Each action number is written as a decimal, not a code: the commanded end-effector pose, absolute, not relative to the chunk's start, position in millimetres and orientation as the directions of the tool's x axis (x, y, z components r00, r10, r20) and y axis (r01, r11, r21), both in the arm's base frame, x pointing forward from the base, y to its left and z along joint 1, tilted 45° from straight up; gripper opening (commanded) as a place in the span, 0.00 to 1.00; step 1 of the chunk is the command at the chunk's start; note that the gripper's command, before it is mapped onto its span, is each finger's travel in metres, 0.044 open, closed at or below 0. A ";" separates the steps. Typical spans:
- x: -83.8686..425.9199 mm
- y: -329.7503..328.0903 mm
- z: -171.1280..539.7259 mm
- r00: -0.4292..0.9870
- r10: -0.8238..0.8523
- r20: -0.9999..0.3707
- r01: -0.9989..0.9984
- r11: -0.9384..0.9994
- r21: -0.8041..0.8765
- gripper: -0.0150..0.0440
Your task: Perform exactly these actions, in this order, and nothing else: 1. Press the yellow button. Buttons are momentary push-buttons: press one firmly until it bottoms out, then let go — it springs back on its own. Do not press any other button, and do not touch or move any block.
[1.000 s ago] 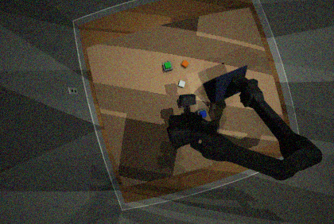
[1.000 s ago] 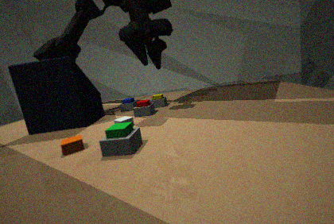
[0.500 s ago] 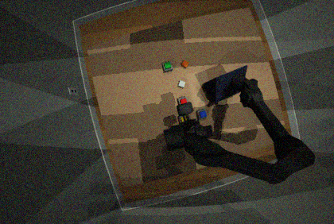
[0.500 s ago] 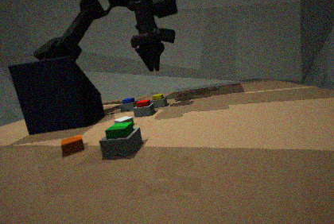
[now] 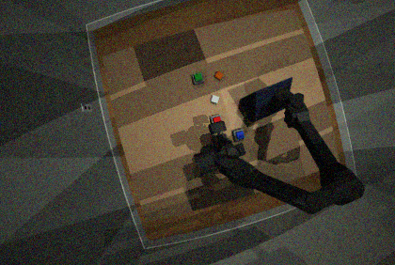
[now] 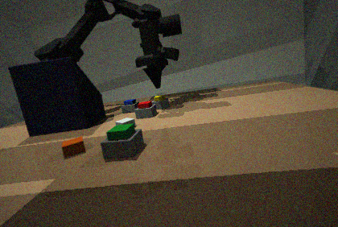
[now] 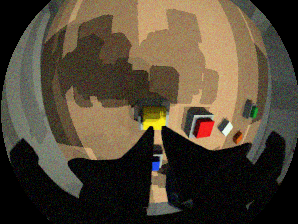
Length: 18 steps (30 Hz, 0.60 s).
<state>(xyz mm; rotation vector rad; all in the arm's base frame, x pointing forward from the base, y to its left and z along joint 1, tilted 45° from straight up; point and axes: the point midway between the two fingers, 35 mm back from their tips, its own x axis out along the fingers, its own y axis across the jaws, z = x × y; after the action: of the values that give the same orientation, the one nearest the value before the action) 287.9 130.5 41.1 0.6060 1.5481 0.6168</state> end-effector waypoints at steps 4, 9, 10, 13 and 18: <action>286.8 131.5 39.8 -0.063 0.702 -0.710 0.024 0.712 0.702 0.29; 286.8 133.2 38.0 -0.063 0.701 -0.710 0.024 0.712 0.702 0.29; 286.7 134.4 36.8 -0.063 0.701 -0.710 0.024 0.712 0.701 0.29; 286.6 137.8 33.3 -0.063 0.701 -0.710 0.024 0.712 0.701 0.29; 286.2 143.6 27.4 -0.063 0.701 -0.710 0.024 0.712 0.702 0.29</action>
<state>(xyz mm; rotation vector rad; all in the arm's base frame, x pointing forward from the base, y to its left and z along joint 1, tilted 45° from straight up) 288.8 139.3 33.2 0.6057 1.5426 0.6180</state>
